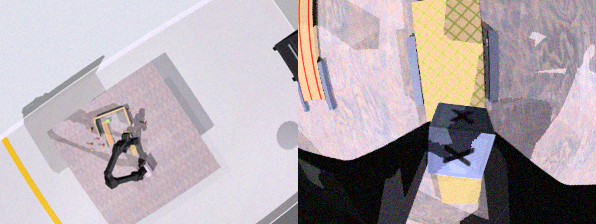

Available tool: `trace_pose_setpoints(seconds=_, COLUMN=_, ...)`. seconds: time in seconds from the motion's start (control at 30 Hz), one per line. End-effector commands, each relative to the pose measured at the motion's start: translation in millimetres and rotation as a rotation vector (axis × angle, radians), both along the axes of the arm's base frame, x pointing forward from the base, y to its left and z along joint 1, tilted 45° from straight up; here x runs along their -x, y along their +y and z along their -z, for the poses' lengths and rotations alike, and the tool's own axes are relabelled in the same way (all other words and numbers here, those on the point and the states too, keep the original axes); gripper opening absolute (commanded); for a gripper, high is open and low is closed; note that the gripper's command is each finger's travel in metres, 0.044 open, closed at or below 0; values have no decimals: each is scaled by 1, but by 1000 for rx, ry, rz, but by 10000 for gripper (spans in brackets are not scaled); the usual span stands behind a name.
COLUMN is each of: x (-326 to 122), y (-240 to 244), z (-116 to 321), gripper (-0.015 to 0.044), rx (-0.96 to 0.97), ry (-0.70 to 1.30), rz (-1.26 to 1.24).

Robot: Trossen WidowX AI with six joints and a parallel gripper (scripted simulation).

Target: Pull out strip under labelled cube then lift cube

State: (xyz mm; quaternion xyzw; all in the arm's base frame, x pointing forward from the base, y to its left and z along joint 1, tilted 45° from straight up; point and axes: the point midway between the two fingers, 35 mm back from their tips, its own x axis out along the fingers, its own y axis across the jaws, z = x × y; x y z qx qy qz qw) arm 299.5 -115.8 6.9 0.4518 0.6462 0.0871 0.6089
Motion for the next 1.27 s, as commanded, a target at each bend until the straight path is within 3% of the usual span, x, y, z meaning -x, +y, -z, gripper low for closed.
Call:
trace_pose_setpoints(seconds=0.0, x=14, y=4, z=-1, gripper=0, rx=5, ry=-1, rz=-3)
trace_pose_setpoints(seconds=0.37, x=20, y=-21, z=-25, gripper=0, rx=6, ry=0, rz=-3)
trace_pose_setpoints(seconds=1.23, x=20, y=-21, z=-26, gripper=0, rx=6, ry=0, rz=-3)
